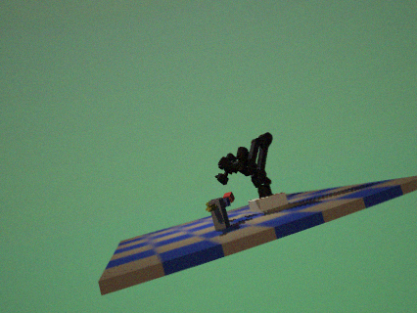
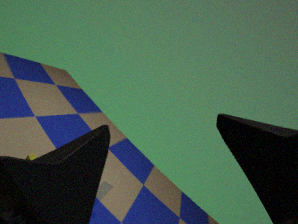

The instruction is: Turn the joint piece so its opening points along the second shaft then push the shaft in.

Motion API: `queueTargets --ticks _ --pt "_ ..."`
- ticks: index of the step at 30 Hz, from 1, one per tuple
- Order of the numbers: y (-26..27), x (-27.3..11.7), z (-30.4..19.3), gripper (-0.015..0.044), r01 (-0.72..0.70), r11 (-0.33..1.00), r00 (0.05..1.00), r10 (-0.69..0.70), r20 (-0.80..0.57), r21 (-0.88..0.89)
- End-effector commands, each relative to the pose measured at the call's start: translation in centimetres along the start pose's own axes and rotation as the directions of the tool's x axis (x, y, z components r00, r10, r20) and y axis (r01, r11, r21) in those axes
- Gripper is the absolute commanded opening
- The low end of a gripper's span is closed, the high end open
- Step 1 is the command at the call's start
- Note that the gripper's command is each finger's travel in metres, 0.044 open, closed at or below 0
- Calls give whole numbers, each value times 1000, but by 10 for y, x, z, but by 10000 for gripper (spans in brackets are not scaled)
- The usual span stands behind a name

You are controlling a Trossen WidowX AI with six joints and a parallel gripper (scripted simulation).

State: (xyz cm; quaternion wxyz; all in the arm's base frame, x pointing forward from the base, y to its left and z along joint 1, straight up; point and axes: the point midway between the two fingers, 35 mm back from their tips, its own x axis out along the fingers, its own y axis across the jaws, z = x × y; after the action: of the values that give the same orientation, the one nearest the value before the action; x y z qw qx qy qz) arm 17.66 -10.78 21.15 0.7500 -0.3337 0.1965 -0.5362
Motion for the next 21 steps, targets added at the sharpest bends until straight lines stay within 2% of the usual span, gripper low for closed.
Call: queueTargets --ticks 1,2,10,21 --pt "0 0 0 426 0 1000 1000 0 0 0" --pt "0 0 0 440 0 1000 1000 0 0 0" --pt "18 1 34 440 -52 998 994 55 96 -25" --pt "53 -2 81 440 -193 978 954 207 217 -83"
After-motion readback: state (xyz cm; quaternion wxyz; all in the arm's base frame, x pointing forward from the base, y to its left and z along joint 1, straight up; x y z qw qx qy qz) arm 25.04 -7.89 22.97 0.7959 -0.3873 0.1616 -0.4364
